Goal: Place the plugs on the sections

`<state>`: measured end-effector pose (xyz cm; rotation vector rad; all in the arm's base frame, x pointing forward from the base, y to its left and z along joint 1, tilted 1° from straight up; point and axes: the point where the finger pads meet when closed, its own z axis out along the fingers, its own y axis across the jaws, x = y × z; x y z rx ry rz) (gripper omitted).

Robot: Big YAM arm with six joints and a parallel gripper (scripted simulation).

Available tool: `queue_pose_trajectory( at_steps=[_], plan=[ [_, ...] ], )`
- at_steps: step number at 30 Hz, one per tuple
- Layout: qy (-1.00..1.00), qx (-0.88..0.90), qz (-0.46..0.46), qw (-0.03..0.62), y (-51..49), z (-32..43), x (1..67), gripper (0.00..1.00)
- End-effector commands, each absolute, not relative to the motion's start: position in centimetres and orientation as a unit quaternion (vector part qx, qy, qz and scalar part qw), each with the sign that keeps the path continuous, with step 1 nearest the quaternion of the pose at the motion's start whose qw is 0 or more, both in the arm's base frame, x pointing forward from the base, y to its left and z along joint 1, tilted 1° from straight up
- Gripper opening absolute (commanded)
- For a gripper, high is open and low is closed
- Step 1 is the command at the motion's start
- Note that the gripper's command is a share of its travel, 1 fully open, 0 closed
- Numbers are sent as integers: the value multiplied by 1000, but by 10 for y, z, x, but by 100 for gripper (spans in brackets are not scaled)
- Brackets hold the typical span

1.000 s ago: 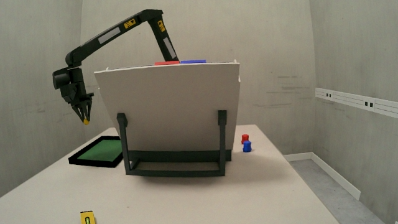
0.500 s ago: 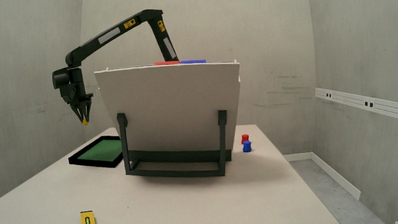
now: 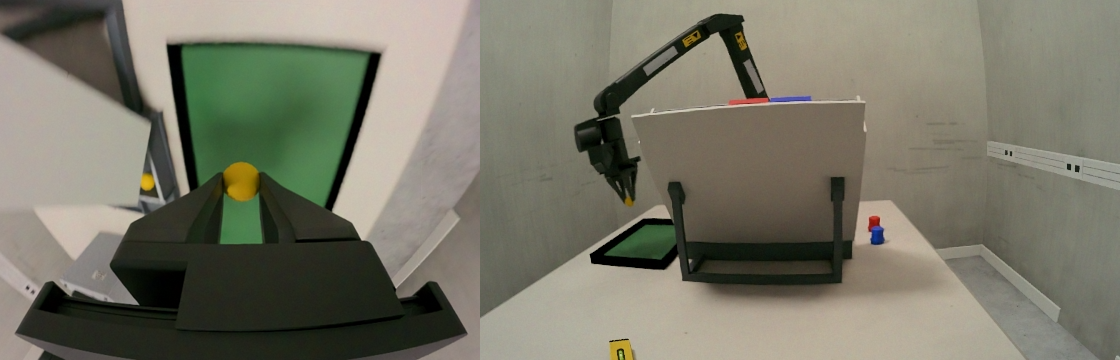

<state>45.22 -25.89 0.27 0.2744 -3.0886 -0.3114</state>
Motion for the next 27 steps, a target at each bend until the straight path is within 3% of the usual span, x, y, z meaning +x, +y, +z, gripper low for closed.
queue_pose_trajectory(
  at_steps=[1, 8, 27],
  plan=[
    [-993, 87, -81, -12, -283, 36, 423, 0],
    [-993, 87, -78, -17, -297, 61, 358, 0],
    [-993, 69, -94, 4, -297, 60, 359, 0]
  ],
)
